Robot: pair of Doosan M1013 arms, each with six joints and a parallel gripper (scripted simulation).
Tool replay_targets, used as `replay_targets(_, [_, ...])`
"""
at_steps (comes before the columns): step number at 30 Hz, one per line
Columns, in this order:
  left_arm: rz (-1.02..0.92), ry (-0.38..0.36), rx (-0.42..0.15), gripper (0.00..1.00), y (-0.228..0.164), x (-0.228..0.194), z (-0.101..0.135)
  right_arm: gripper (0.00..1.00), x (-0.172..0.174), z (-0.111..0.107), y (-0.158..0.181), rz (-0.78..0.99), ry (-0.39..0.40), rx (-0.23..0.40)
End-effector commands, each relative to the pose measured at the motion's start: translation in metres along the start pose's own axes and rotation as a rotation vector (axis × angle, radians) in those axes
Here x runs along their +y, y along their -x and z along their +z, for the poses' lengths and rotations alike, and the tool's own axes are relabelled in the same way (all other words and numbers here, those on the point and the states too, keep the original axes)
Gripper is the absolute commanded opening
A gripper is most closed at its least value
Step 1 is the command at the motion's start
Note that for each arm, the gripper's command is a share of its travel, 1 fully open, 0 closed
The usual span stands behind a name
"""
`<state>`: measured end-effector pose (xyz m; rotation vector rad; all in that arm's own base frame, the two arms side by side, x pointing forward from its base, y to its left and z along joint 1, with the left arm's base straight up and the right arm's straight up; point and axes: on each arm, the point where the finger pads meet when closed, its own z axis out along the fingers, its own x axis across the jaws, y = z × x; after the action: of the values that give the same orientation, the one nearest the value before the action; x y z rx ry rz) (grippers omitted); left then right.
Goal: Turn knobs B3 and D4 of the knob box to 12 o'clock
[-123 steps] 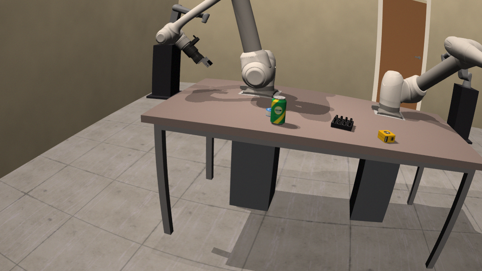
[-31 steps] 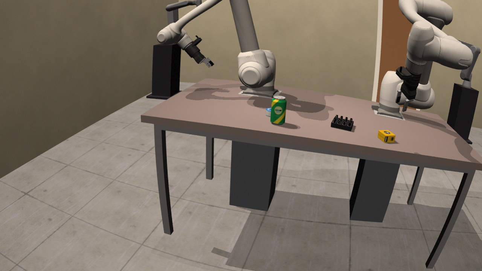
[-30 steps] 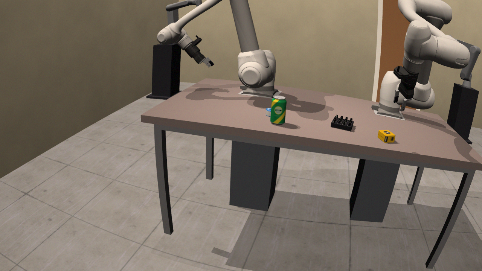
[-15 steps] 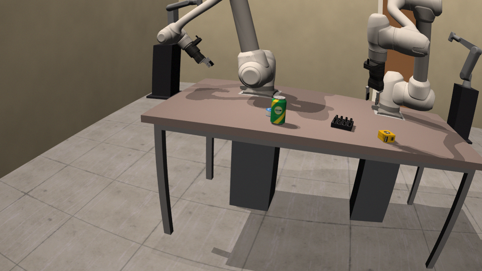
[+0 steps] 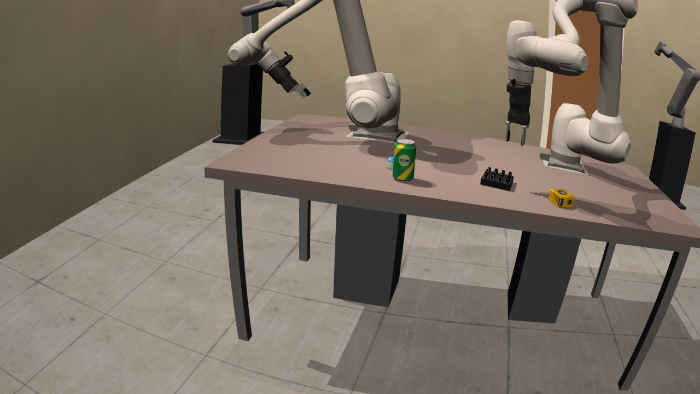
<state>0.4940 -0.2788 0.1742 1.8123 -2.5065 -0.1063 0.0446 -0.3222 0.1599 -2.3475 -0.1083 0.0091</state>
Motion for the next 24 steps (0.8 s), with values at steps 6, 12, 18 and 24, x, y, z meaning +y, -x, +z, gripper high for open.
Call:
replay_targets(6, [-0.119,-0.08,0.002,1.0,-0.034,0.03,0.01,1.0,0.001,0.001,-0.001,-0.005,0.007,0.011])
replay_targets(12, [-0.134,-0.088,0.006,1.0,-0.039,0.034,0.012,1.0,0.001,0.001,-0.001,-0.005,0.007,0.011])
replay_targets(18, [-0.135,-0.086,0.008,1.0,-0.039,0.034,0.011,1.0,0.001,0.001,-0.001,-0.005,0.007,0.011])
replay_targets(24, [-0.135,-0.086,0.008,1.0,-0.039,0.034,0.011,1.0,0.001,0.001,-0.001,-0.005,0.007,0.011])
